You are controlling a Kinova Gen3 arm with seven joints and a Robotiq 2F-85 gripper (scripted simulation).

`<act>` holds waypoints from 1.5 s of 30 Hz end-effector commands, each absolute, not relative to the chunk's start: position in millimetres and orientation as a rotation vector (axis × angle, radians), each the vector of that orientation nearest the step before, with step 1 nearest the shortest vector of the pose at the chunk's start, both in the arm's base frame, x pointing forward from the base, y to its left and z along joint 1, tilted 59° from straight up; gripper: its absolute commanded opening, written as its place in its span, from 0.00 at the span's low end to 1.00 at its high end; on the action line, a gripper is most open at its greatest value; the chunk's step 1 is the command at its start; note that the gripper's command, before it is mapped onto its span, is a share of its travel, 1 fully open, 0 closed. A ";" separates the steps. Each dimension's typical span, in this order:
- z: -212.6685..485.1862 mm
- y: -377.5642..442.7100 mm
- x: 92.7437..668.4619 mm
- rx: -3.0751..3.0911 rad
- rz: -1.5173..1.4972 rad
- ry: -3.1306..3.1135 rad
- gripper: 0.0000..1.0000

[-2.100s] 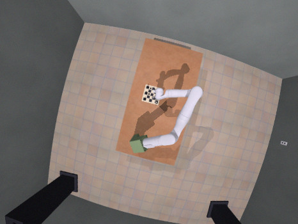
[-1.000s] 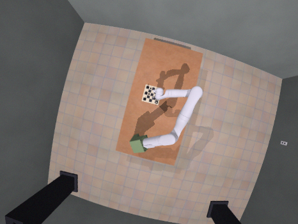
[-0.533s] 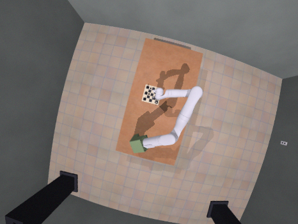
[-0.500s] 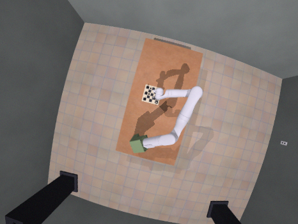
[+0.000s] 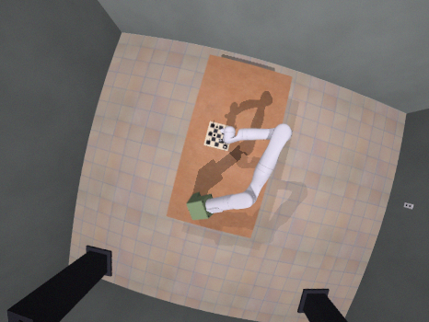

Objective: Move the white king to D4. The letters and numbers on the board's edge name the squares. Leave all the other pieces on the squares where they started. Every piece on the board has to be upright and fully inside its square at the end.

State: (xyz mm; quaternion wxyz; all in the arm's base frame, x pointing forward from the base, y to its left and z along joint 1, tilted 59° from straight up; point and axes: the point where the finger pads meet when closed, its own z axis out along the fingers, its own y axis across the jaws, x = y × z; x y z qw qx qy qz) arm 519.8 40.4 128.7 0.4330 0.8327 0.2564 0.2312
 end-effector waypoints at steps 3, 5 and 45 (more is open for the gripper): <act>123.4 34.0 524.8 2.075 0.573 0.637 0.41; 120.6 30.8 528.0 2.075 0.573 0.637 0.41; 108.0 16.1 542.8 2.075 0.573 0.637 0.41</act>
